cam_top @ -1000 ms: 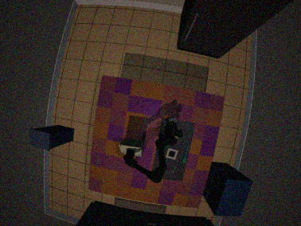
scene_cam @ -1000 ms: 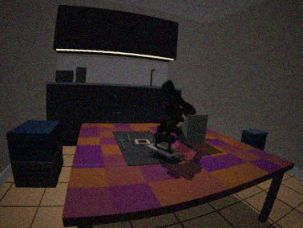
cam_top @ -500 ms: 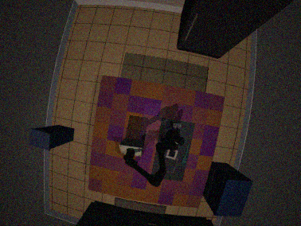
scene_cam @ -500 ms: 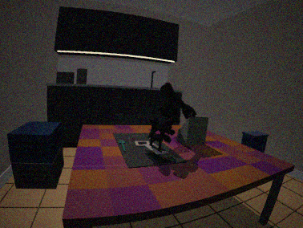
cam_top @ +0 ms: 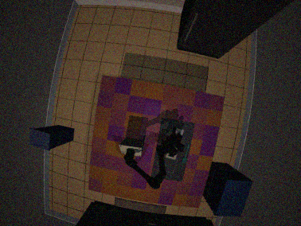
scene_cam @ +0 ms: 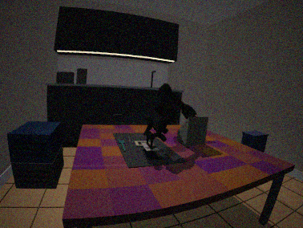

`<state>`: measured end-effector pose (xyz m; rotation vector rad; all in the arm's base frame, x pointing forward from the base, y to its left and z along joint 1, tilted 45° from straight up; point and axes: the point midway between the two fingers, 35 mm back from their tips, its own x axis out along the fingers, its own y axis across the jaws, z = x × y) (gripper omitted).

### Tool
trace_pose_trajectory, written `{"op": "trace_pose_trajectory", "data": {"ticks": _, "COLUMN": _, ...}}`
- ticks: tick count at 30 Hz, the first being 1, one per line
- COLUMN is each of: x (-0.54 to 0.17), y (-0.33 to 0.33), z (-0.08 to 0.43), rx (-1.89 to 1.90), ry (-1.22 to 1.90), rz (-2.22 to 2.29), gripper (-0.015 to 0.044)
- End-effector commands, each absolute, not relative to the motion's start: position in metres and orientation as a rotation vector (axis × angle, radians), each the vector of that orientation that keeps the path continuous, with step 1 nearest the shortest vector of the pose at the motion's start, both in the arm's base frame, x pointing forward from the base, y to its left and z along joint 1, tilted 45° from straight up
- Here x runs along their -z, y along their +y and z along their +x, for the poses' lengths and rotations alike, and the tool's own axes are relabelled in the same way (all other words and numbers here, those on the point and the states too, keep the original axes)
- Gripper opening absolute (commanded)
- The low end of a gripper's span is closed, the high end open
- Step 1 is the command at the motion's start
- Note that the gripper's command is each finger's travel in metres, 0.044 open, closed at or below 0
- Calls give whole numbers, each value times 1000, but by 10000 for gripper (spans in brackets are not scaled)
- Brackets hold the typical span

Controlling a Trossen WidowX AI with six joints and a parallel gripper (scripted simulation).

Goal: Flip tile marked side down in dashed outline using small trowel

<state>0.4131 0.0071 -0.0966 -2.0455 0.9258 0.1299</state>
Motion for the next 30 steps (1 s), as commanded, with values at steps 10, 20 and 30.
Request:
{"op": "trace_pose_trajectory", "data": {"ticks": 10, "x": 101, "y": -2, "z": 416, "rx": -109, "ry": 914, "rz": -2031, "gripper": 0}}
{"op": "trace_pose_trajectory", "data": {"ticks": 20, "x": 112, "y": -14, "z": 416, "rx": -109, "ry": 914, "rz": -2032, "gripper": 0}}
{"op": "trace_pose_trajectory", "data": {"ticks": 30, "x": 118, "y": -22, "z": 416, "rx": -108, "ry": 914, "rz": -2033, "gripper": 0}}
